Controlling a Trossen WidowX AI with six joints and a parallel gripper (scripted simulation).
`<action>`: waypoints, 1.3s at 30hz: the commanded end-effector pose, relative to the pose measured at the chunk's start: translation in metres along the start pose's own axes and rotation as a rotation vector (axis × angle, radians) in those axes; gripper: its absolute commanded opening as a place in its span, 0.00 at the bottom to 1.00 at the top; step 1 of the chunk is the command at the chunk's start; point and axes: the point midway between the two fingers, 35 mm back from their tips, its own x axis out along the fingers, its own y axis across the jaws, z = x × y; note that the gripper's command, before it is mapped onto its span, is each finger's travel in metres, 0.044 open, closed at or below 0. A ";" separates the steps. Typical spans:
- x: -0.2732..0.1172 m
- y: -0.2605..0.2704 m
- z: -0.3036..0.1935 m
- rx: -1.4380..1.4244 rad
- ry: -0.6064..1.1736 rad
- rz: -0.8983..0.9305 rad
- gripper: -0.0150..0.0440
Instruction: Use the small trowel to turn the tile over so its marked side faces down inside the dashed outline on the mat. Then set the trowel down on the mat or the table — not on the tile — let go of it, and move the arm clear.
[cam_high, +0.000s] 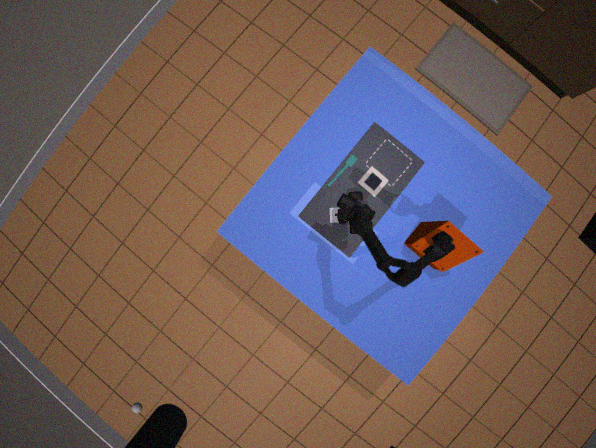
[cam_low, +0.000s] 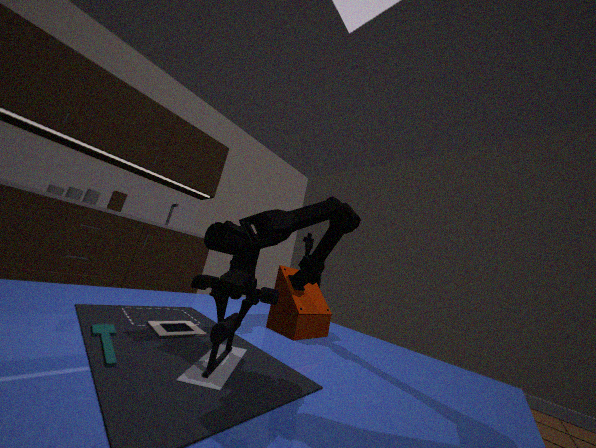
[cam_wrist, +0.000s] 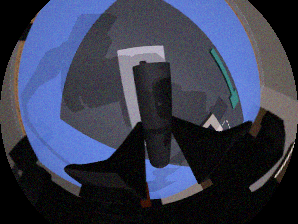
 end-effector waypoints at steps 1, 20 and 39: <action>0.001 0.000 -0.001 -0.024 0.003 0.000 0.52; 0.001 0.000 -0.001 -0.024 0.003 0.000 0.71; -0.041 0.003 -0.002 -0.042 0.002 0.001 0.71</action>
